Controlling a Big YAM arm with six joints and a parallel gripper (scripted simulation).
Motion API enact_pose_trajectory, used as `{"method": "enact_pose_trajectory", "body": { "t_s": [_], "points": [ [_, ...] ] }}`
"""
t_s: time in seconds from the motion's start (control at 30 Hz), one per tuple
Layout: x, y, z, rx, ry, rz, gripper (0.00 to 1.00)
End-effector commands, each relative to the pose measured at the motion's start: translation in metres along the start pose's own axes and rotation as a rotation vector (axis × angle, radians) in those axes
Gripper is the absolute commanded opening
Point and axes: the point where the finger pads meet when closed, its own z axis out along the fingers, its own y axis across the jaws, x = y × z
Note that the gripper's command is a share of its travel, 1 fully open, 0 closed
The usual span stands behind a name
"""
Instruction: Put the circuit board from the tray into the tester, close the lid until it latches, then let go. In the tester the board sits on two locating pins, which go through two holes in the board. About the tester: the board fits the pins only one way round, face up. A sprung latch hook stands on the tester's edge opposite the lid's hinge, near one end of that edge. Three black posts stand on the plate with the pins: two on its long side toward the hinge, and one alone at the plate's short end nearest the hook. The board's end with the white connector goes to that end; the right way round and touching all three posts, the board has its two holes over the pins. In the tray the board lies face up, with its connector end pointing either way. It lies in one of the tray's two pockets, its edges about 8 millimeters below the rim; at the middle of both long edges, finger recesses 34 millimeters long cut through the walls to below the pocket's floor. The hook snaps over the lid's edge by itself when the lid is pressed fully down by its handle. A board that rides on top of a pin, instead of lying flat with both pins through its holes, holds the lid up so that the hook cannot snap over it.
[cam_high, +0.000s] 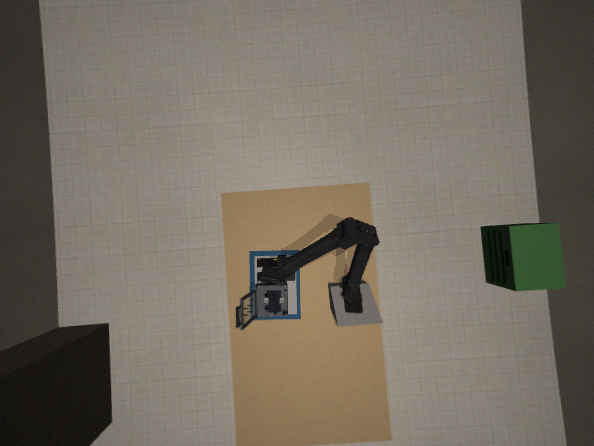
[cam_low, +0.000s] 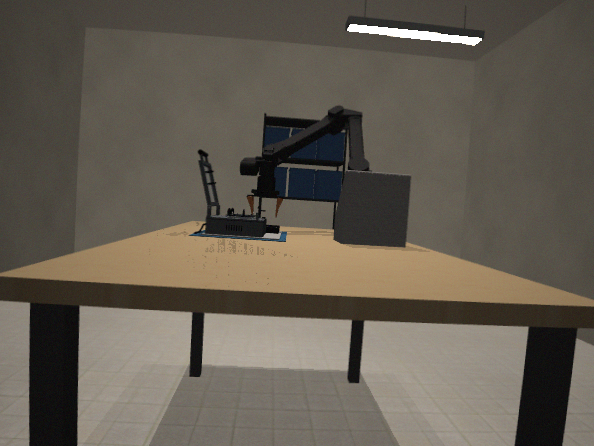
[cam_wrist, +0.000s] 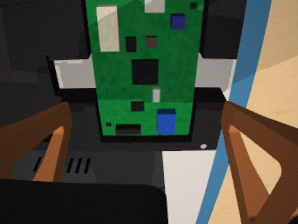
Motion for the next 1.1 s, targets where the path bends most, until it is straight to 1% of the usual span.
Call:
{"method": "enact_pose_trajectory", "body": {
  "t_s": [0.0, 0.33, 1.07],
  "points": [
    [-0.003, 0.0069, -0.0057, -0.021, -0.002, 0.001, 0.92],
    [-0.0057, 0.0129, -0.0113, -0.037, -0.003, 0.01, 0.92],
    [-0.0063, 0.0143, -0.0127, -0.04, -0.003, 0.012, 0.92]
  ]
}}
